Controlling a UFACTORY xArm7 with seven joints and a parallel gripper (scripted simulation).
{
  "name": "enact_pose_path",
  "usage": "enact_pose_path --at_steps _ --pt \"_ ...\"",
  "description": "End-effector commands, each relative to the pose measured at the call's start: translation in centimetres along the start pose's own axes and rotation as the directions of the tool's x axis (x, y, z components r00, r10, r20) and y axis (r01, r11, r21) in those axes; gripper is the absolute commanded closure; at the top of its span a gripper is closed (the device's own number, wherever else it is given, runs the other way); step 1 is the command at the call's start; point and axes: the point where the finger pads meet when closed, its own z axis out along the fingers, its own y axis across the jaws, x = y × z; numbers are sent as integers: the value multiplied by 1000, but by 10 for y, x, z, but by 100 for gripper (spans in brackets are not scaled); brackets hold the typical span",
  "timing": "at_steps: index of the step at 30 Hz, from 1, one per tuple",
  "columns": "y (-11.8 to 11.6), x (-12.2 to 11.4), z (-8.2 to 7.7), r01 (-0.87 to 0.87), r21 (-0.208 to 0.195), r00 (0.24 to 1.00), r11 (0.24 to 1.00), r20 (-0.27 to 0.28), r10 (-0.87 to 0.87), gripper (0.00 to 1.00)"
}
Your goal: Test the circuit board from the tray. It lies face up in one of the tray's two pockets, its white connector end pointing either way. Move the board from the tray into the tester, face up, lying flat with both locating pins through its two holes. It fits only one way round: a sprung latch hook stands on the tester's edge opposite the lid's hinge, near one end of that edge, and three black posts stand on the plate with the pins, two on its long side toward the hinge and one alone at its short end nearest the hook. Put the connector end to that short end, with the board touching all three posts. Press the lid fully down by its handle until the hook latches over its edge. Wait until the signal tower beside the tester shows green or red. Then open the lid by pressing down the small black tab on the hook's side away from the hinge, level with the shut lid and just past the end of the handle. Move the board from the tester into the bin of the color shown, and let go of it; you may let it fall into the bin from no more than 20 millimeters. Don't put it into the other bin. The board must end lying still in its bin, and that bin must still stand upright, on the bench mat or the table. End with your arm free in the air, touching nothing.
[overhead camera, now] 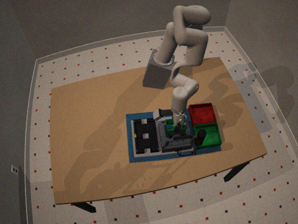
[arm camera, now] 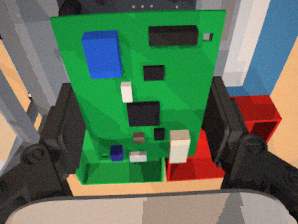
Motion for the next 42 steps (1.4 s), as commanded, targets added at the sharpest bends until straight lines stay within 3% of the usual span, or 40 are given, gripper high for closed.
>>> enact_pose_path --at_steps 1,22,42 --pt "-2 0 -1 0 4 1000 1000 -1 0 21" --pt "-2 0 1 0 4 1000 1000 -1 0 21" --pt "-2 0 30 0 4 1000 1000 -1 0 21"
